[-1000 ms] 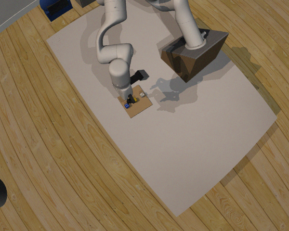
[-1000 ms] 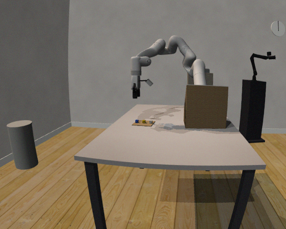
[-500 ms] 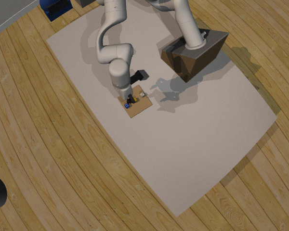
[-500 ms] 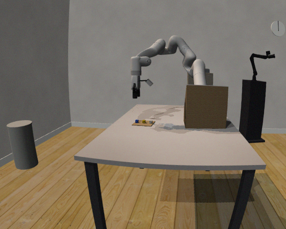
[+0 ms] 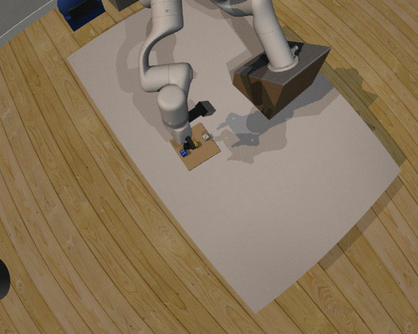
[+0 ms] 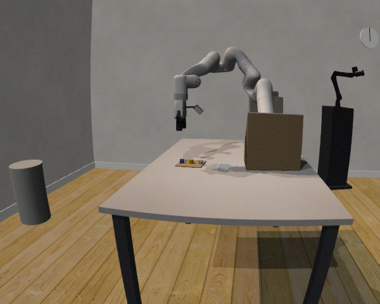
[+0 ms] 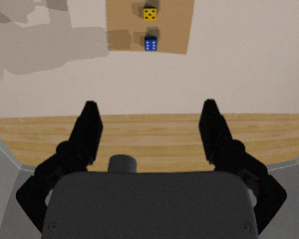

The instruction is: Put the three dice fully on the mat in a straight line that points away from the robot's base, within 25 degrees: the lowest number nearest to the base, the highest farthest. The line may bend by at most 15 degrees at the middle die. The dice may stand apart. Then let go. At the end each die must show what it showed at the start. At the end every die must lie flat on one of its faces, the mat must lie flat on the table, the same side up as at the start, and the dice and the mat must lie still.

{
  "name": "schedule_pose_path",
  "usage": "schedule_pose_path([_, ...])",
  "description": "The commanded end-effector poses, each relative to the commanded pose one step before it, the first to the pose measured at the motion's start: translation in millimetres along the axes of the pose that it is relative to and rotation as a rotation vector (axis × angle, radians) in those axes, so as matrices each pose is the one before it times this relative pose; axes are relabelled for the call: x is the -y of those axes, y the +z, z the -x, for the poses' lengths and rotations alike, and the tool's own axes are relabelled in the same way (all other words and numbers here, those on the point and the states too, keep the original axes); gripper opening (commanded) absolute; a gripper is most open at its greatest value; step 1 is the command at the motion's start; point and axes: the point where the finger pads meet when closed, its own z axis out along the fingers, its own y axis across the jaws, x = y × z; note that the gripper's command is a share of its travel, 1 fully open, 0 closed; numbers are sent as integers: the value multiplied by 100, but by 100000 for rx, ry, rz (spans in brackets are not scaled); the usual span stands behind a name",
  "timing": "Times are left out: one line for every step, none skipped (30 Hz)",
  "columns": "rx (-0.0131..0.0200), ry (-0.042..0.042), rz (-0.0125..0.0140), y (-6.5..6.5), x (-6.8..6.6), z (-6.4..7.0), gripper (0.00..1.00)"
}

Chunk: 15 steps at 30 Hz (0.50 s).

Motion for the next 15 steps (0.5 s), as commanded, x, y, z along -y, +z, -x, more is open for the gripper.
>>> schedule_pose_path([432,-40,239,-206,-104,126,100])
schedule_pose_path([0,0,0,0,0,0,100])
schedule_pose_path([0,0,0,0,0,0,100])
schedule_pose_path([0,0,0,0,0,0,100])
schedule_pose_path([0,0,0,0,0,0,100])
schedule_pose_path([0,0,0,0,0,0,100])
schedule_pose_path([0,0,0,0,0,0,100])
schedule_pose_path([0,0,0,0,0,0,100])
schedule_pose_path([0,0,0,0,0,0,100])
schedule_pose_path([0,0,0,0,0,0,100])
schedule_pose_path([0,0,0,0,0,0,100])
schedule_pose_path([0,0,0,0,0,0,100])
schedule_pose_path([0,0,0,0,0,0,100])
schedule_pose_path([0,0,0,0,0,0,100])
schedule_pose_path([0,0,0,0,0,0,100])
